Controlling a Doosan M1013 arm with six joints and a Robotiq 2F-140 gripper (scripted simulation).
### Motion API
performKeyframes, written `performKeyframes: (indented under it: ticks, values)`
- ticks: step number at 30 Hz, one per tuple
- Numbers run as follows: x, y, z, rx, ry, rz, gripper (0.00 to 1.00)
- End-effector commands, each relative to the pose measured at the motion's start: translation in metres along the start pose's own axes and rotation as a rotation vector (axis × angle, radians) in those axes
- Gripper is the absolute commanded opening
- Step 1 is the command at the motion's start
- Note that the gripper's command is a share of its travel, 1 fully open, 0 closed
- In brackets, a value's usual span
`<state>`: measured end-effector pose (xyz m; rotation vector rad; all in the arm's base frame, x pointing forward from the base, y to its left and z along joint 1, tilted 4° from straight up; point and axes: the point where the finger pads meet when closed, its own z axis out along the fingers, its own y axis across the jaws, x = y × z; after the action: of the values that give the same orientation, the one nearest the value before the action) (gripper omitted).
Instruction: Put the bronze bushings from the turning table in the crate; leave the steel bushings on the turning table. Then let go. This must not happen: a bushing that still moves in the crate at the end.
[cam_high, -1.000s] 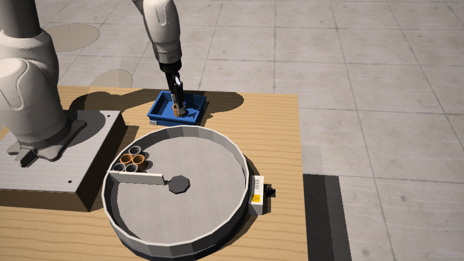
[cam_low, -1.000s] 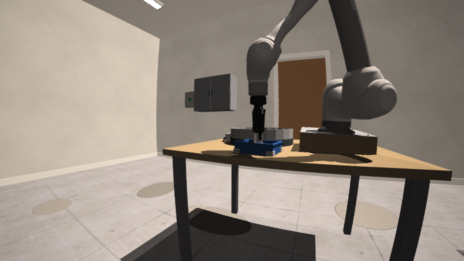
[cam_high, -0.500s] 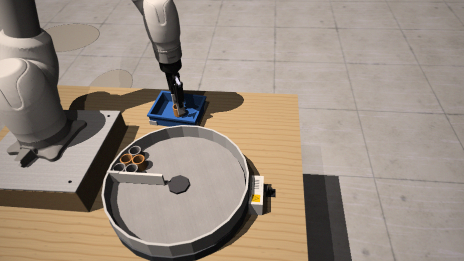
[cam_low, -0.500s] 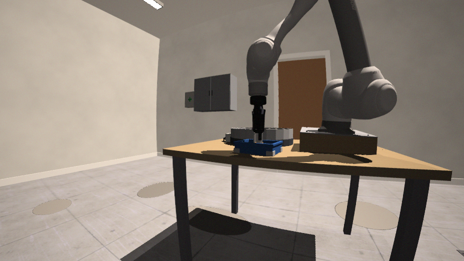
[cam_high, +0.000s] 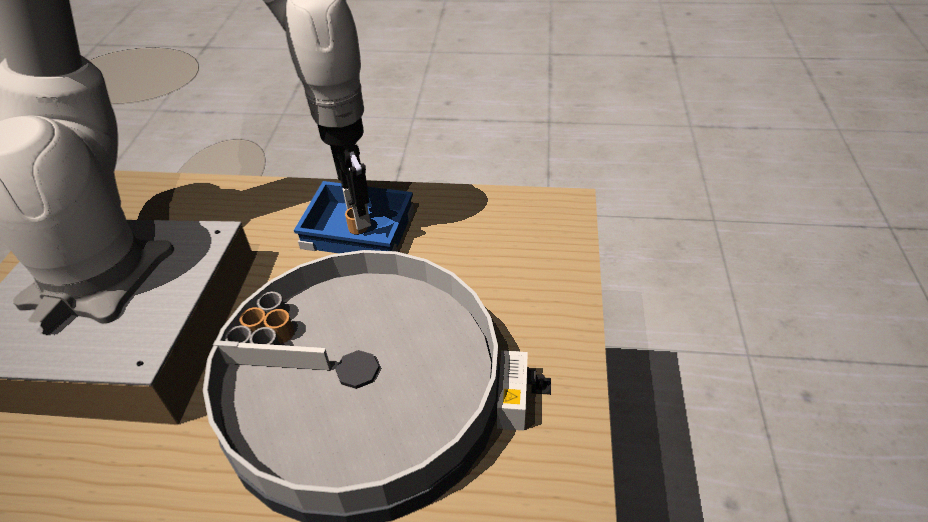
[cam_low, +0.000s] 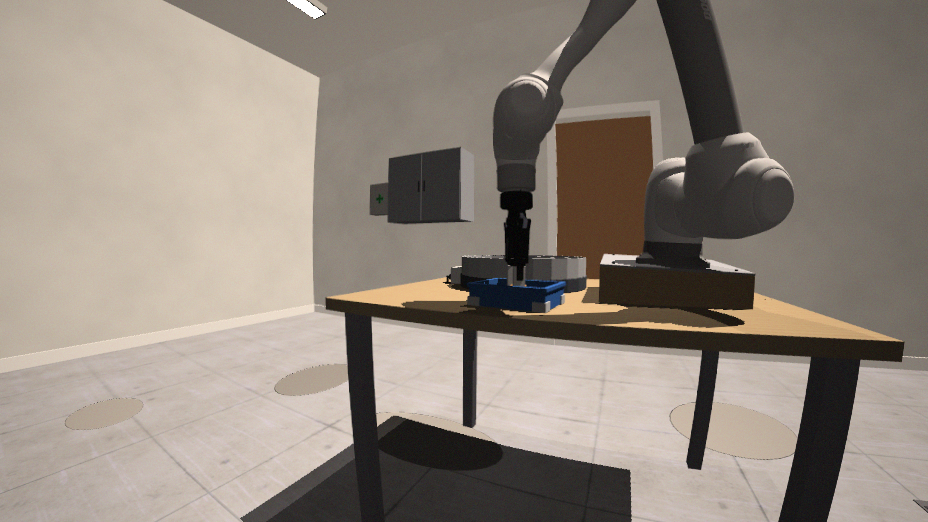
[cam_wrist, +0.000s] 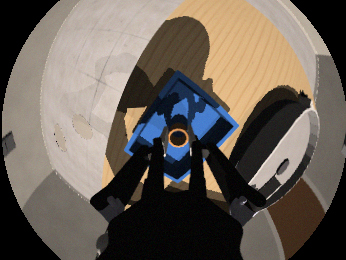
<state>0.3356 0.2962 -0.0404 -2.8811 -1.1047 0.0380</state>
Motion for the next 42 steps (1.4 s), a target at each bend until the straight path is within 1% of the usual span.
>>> performKeyframes:
  ticks: [1, 9, 10, 42]
  values:
    - [0.0, -0.0001, -0.0001, 0.0, 0.0, 0.0, 0.0]
    - [0.0, -0.0001, -0.0001, 0.0, 0.0, 0.0, 0.0]
    - [0.0, -0.0001, -0.0001, 0.0, 0.0, 0.0, 0.28]
    - [0.0, -0.0001, -0.0001, 0.0, 0.0, 0.0, 0.28]
